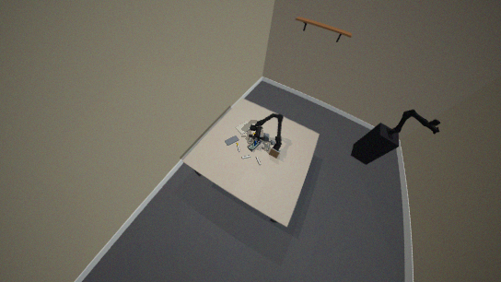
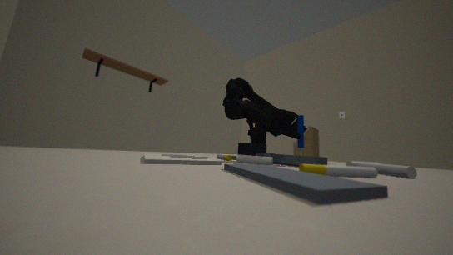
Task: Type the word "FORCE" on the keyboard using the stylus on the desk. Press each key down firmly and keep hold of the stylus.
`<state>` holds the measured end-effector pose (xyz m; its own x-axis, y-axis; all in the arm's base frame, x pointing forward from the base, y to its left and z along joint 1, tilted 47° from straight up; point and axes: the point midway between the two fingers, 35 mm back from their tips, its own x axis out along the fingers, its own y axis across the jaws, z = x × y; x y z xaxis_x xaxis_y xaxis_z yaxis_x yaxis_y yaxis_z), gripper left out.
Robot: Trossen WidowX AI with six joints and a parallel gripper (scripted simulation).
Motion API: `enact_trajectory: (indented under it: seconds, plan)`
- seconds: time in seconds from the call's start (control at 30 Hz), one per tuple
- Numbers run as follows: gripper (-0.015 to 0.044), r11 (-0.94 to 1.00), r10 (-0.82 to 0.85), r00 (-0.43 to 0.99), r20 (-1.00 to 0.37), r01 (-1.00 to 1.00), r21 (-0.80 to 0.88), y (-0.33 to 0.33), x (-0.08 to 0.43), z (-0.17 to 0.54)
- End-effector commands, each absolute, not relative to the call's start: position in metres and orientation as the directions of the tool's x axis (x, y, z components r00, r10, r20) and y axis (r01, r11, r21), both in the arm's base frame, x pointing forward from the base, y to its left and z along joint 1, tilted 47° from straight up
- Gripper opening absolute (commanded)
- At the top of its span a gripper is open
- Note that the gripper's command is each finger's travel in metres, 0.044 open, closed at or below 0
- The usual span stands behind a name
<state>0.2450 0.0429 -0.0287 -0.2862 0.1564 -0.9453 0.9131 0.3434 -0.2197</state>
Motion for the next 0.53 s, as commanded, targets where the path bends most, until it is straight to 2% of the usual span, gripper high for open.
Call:
enact_trajectory:
  seconds: [0.0,0.5]
  plan:
    - [0.0081,0.344,0.160,-0.282,-0.946,0.914,-0.214,0.0583,0.2442,-0.0146]
    - [0.0081,0.348,0.155,-0.282,-0.947,0.912,-0.214,0.0611,0.2430,-0.0116]
